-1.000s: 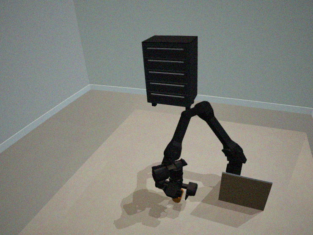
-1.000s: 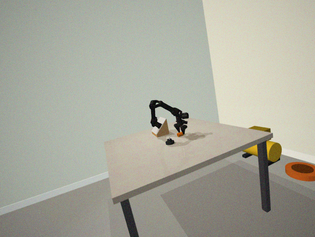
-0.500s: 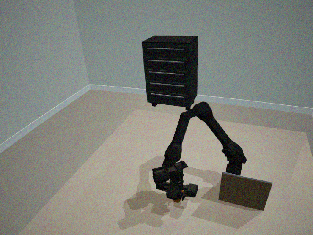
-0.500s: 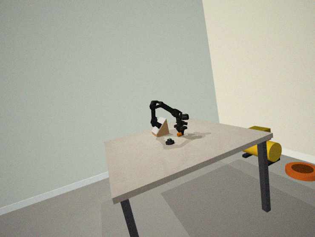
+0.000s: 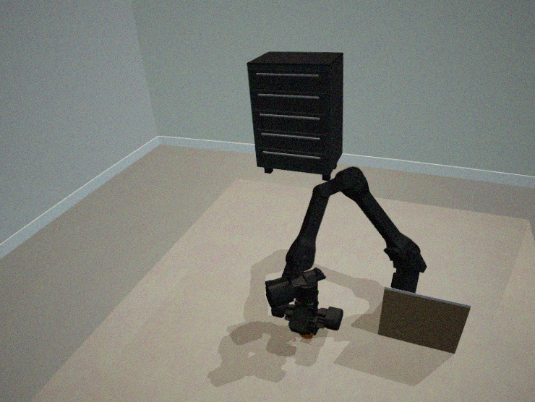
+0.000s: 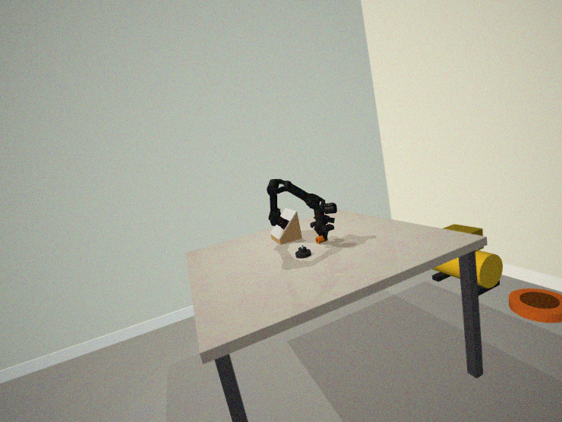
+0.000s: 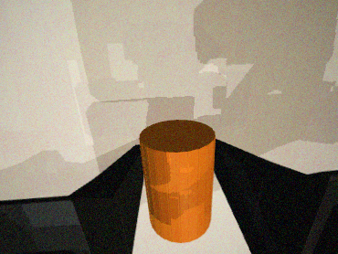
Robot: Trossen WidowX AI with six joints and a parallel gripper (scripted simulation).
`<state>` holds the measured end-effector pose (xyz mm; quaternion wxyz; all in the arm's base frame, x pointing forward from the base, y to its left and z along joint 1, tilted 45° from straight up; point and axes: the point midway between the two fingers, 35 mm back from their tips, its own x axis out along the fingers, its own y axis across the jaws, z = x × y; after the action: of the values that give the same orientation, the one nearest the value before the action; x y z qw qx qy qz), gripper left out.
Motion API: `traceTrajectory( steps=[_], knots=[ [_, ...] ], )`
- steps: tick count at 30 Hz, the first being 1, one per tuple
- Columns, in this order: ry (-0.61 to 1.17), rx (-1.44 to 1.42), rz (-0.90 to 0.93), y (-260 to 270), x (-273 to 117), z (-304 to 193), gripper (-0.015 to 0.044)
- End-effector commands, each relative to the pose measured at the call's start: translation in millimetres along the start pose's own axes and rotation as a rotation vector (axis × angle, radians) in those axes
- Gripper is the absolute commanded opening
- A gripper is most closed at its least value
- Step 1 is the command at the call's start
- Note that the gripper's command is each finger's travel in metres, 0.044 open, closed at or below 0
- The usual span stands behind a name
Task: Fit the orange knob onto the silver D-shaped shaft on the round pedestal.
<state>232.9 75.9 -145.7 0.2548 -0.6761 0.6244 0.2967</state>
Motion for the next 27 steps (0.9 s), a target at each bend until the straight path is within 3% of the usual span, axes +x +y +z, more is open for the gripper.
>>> traceTrajectory(
  steps=[1, 27],
  knots=[
    [0.002, -0.002, 0.0, 0.0, 0.8, -0.4, 0.0179],
    [-0.348, -0.001, 0.003, 0.0, -12.0, -19.1, 0.0179]
  ],
)
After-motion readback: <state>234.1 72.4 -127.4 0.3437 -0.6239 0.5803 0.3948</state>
